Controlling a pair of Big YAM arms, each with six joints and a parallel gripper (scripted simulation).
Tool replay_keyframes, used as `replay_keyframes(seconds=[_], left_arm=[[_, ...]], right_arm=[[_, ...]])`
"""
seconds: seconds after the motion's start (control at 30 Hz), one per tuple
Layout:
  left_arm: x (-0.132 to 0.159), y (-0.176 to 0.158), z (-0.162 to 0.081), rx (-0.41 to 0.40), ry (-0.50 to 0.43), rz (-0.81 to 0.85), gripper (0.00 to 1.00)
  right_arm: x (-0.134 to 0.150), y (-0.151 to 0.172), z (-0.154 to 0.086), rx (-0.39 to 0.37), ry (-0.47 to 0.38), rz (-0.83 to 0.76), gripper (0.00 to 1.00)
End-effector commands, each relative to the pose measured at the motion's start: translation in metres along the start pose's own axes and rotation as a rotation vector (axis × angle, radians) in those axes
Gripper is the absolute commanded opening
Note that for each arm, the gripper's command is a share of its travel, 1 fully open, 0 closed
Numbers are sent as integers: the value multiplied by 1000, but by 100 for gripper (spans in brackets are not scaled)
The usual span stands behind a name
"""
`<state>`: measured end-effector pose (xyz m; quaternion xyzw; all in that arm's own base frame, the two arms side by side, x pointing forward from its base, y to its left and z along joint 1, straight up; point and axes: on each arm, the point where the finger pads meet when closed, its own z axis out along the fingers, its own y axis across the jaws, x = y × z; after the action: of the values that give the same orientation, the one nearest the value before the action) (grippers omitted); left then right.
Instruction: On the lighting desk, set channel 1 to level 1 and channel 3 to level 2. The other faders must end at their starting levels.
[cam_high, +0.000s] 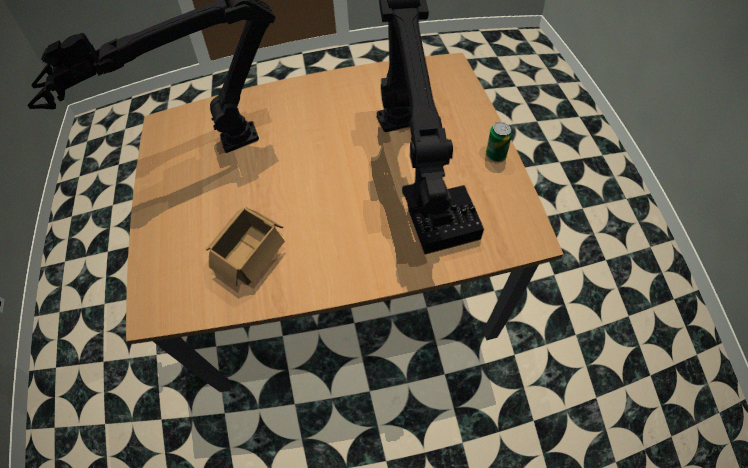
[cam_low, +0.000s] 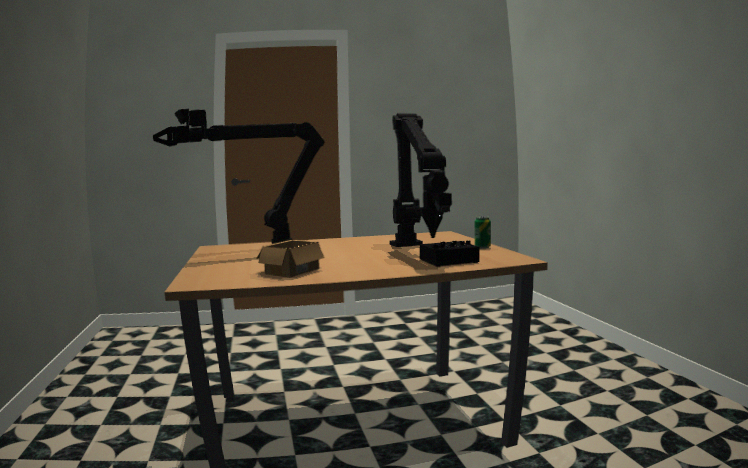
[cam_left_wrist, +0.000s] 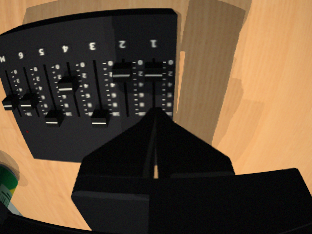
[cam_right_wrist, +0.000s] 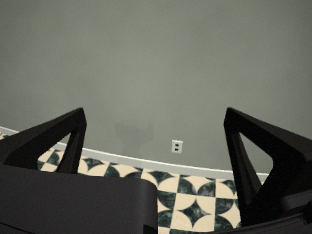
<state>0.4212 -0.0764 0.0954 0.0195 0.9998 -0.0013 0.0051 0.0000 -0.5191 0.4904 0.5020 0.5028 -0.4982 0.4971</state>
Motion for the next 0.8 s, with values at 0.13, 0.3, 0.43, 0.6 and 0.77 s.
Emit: replay_keyframes(seconds=[0.13,0.3,0.43,0.6,0.77], left_arm=[[-11,0,-27,3,-38,-5,0],[-14,0,-25,4,-41,-5,0],[-14,0,-25,4,-41,-5,0],[-9,3,-24,3,-37,-5,0],[34,41,-19,-3,0,-1,0]], right_arm=[[-24,-3,-1,3,-59,8,100],[-24,-3,-1,3,-59,8,100],[-24,-3,-1,3,-59,8,100],[-24,-3,-1,3,-59,8,100],[-24,-3,-1,3,-59,8,100]])
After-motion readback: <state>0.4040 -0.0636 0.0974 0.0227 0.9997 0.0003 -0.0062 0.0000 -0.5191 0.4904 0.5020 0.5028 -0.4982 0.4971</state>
